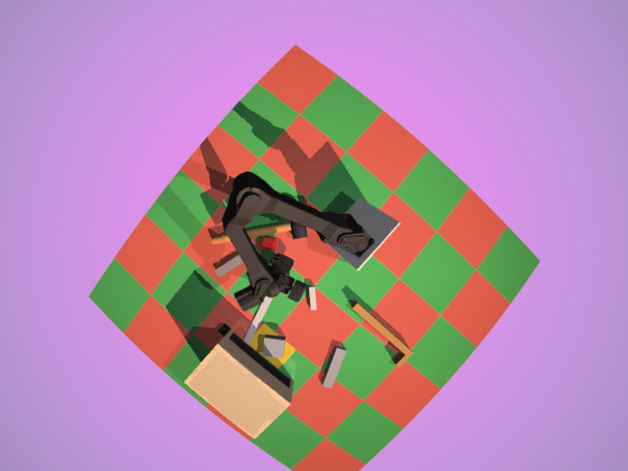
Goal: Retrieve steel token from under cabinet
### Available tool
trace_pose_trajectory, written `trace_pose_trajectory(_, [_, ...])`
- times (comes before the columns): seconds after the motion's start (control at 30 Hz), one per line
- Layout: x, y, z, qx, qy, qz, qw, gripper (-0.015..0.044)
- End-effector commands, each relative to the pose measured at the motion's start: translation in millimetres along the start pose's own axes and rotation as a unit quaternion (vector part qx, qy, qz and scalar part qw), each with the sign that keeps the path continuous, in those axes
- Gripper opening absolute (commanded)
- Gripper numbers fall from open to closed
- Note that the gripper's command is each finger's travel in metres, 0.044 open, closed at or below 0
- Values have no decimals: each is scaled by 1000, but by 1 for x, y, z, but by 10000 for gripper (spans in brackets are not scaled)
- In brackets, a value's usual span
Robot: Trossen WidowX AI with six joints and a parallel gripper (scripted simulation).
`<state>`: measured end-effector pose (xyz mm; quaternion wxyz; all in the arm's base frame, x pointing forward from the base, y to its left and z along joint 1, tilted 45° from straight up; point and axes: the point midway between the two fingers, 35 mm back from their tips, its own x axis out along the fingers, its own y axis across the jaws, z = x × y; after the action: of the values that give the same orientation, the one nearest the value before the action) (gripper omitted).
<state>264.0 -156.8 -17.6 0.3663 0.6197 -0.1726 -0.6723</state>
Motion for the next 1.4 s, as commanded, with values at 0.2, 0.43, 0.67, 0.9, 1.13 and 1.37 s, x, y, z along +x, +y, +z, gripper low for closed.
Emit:
trace_pose_trajectory(0.2, [0, 2, -16, 5, 3, 1, 1000, 0])
trace_pose_trajectory(0.43, [0, 2, -25, 6, 3, 1, 1000, 0])
trace_pose_trajectory(0.67, [0, 1, -33, 6, 4, 1, 1000, 0])
trace_pose_trajectory(0.9, [-1, 1, -41, 6, 4, 1, 1000, 0])
trace_pose_trajectory(1.13, [-1, 1, -49, 6, 4, 1, 1000, 0])
trace_pose_trajectory(1.37, [-1, 1, -57, 7, 4, 1, 1000, 0])
